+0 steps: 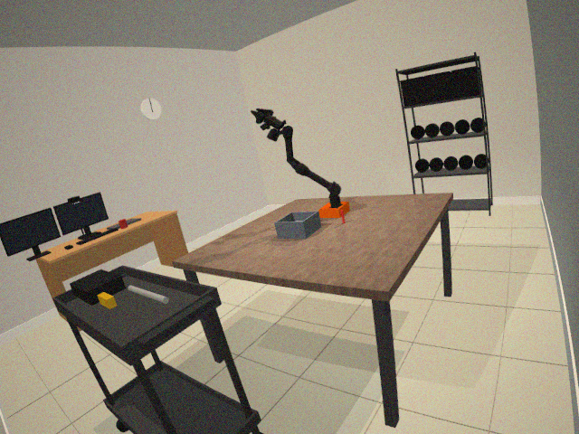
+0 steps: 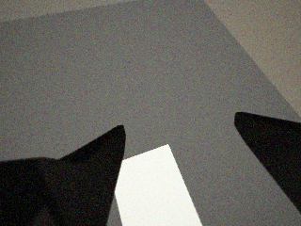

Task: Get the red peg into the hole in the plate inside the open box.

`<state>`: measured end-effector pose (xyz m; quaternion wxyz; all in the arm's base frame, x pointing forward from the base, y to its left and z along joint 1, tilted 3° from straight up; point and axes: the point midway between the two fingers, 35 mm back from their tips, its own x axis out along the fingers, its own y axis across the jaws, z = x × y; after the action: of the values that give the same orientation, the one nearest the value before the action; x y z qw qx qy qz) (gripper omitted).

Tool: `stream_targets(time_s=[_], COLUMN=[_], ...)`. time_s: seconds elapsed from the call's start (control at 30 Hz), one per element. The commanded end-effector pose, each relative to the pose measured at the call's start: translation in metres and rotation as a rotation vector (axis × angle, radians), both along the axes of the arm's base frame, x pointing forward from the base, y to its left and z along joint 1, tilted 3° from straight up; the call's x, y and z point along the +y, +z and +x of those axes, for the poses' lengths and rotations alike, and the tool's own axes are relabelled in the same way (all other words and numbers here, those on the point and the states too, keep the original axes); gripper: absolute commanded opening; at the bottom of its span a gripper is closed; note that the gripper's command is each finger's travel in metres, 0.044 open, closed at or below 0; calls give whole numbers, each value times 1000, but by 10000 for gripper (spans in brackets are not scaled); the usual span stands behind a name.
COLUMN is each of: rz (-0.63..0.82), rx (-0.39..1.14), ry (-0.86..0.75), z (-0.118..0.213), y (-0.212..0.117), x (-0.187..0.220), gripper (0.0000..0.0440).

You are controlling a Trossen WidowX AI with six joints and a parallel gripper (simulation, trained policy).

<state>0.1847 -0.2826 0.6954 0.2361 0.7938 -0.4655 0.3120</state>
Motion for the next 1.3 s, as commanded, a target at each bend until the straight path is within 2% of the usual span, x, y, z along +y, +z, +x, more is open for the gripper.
stream_targets(time_s=[0.0, 0.07, 0.33, 0.67, 0.97, 1.27], rz=[-21, -75, -309, -634, -947, -1256], rx=[-9, -39, -183, -292, -310, -235], ry=[0, -2, -28, -57, -55, -18], z=[-4, -16, -76, -138, -168, -166], y=[3, 10, 39, 54, 43, 6], x=[2, 9, 54, 139, 232, 325], gripper=[418, 440, 440, 440, 440, 440])
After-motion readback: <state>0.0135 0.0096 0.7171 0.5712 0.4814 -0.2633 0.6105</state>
